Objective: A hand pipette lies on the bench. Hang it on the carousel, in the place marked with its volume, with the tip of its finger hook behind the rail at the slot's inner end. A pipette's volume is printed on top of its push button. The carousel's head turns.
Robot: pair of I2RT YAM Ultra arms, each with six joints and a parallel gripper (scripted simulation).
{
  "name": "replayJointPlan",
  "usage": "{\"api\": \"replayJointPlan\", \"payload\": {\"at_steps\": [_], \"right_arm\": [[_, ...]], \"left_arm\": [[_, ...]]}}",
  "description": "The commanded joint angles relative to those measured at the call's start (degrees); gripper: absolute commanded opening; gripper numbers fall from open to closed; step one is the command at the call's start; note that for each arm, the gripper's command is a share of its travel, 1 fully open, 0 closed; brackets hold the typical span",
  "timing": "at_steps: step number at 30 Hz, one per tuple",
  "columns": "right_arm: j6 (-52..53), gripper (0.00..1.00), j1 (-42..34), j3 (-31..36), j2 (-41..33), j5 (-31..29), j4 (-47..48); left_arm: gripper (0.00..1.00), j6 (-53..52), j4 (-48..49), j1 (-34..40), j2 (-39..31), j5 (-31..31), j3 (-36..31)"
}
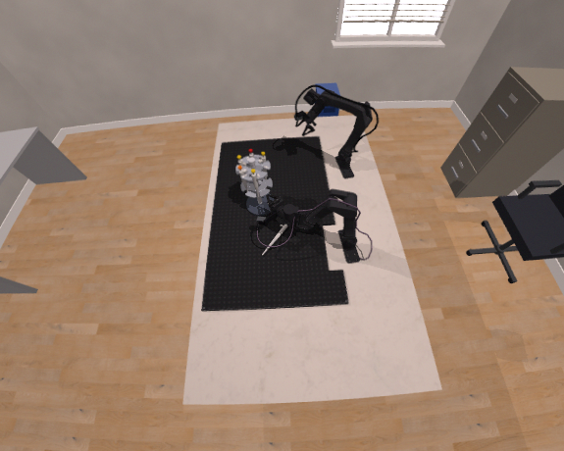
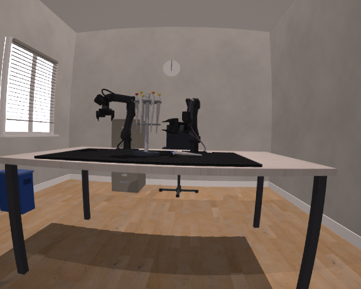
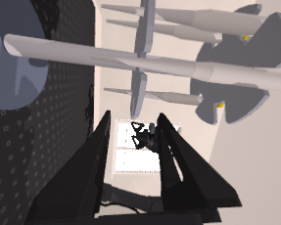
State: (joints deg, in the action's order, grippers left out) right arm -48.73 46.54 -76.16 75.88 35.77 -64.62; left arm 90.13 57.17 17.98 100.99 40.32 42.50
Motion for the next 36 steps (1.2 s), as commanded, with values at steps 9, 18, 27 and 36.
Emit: {"api": "replayJointPlan", "payload": {"at_steps": [9, 18, 27, 36], "right_arm": [[-0.4, 1.0, 0.6, -0.7, -0.4, 1.3, 1.4], [-0.4, 1.0, 0.6, -0.7, -0.4, 1.3, 1.4], [-0.4, 1.0, 0.6, -0.7, -0.4, 1.3, 1.4], [-0.4, 1.0, 0.6, -0.7, -0.4, 1.3, 1.4]], "left_arm": [[0.49, -0.5, 2.2, -3.5, -5.1, 4.4, -4.7], [0.49, -0.5, 2.6, -6.1, -7.7, 7.0, -7.8], [1.0, -17.5, -16.4, -16.4, -18.1, 17.1, -5.9], [1.0, -40.3, -39.8, -26.6, -25.9, 23.3, -2.5]]}}
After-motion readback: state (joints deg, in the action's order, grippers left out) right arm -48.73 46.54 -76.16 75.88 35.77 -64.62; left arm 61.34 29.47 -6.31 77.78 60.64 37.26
